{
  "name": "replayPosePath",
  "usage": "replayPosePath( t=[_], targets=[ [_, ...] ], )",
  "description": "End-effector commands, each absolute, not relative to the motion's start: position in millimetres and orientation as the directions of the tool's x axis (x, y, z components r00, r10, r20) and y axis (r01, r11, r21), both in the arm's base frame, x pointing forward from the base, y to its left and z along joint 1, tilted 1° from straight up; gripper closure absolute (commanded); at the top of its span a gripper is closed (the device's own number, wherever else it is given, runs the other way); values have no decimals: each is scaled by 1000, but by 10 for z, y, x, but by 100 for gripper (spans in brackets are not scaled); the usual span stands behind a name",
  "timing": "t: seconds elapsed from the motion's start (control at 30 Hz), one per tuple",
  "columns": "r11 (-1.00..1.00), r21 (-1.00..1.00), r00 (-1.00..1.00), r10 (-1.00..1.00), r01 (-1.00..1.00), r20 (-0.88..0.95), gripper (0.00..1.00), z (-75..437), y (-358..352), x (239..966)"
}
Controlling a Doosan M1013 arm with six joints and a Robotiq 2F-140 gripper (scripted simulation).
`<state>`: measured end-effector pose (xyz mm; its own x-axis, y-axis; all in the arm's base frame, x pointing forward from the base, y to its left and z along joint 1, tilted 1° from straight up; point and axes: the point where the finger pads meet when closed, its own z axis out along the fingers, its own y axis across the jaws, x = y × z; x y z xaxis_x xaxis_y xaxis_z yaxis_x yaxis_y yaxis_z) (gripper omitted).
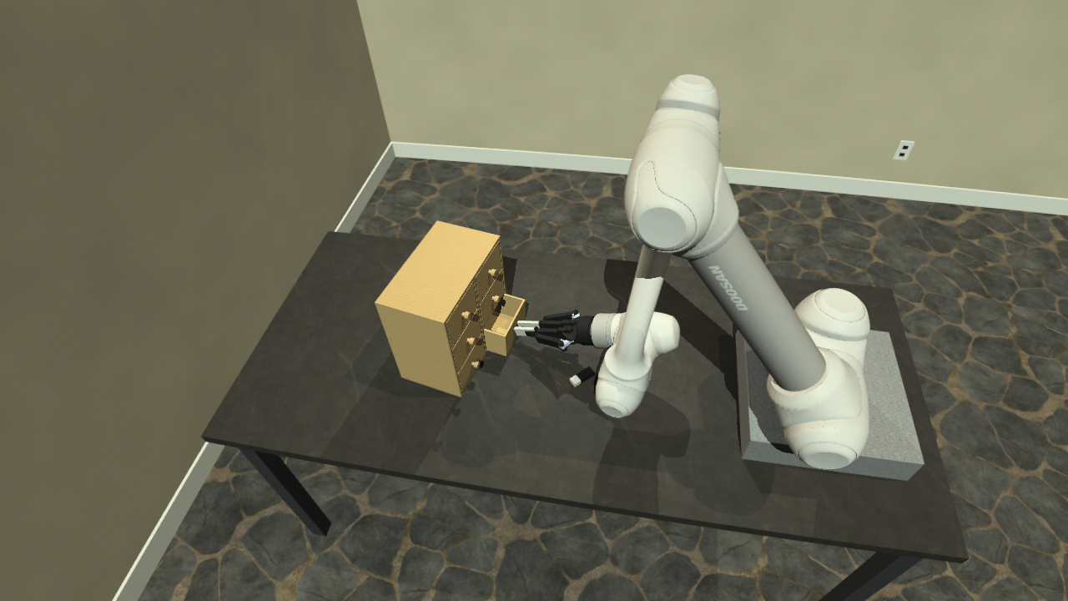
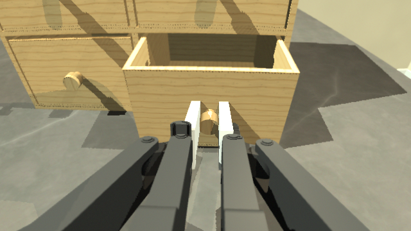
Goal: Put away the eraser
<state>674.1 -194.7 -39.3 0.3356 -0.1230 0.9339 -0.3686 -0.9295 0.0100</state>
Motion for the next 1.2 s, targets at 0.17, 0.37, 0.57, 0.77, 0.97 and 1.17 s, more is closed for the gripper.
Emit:
replayPosePath(
  t=[0.17, 0.37, 0.57, 0.77, 0.97, 1.17],
  targets=[
    [-929, 7, 333, -126, -371, 934, 92, -381, -1914, 6680],
    [-929, 7, 333, -126, -371, 934, 92, -381, -1910, 6670],
    [-929, 7, 333, -126, -371, 934, 92, -381, -1910, 6669],
    [-929, 7, 333, -126, -371, 934, 92, -381, -1910, 6669],
    [-929, 7, 333, -126, -371, 934, 92, -381, -1909, 6667],
    [-929, 7, 333, -126, -371, 934, 92, -380, -1899, 6642]
  ],
)
